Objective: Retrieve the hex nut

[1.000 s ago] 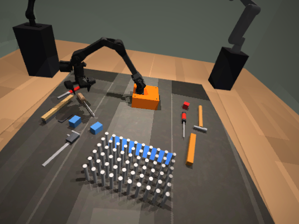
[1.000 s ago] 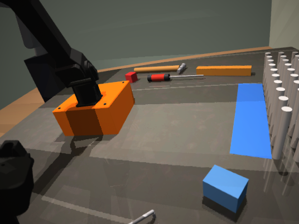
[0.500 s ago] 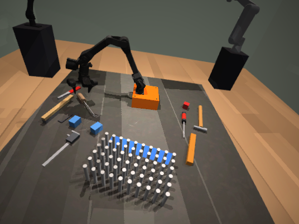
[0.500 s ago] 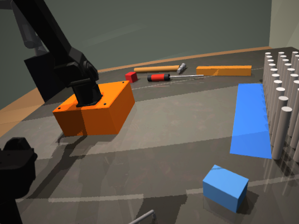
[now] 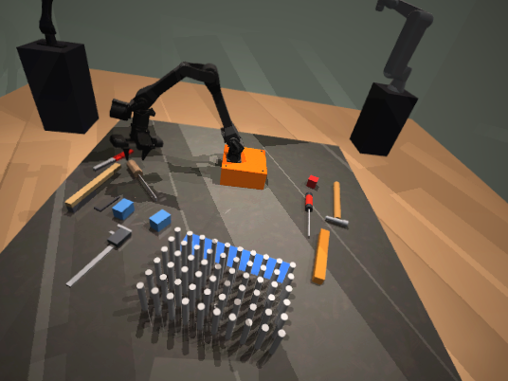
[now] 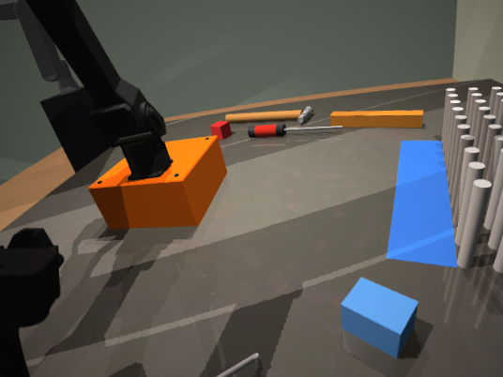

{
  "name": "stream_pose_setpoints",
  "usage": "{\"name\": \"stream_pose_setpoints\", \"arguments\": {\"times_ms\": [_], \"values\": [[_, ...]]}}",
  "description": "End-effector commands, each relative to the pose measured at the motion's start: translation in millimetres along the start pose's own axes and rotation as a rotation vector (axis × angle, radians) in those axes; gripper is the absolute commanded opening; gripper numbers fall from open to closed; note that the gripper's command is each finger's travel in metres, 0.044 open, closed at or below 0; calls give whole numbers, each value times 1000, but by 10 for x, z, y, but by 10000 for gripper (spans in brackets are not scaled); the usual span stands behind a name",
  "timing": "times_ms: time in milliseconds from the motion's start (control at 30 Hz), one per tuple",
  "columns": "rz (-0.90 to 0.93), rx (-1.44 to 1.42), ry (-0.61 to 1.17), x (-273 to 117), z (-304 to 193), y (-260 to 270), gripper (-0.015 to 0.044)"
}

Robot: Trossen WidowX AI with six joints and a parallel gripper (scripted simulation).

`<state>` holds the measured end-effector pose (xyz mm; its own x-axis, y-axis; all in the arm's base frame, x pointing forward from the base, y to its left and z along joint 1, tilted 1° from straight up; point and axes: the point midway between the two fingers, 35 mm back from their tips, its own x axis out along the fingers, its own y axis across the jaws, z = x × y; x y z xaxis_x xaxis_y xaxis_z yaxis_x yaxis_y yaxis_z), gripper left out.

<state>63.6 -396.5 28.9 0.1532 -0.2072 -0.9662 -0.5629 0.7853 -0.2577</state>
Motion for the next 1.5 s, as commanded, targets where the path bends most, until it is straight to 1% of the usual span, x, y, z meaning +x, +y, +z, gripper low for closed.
{"name": "stream_pose_setpoints", "arguments": {"times_ms": [0,200,1467], "values": [[-6,-4,0,-12,2,-7,280],[-6,-4,0,11,1,-3,280],[-6,-4,-1,615,-3,153,280]]}}
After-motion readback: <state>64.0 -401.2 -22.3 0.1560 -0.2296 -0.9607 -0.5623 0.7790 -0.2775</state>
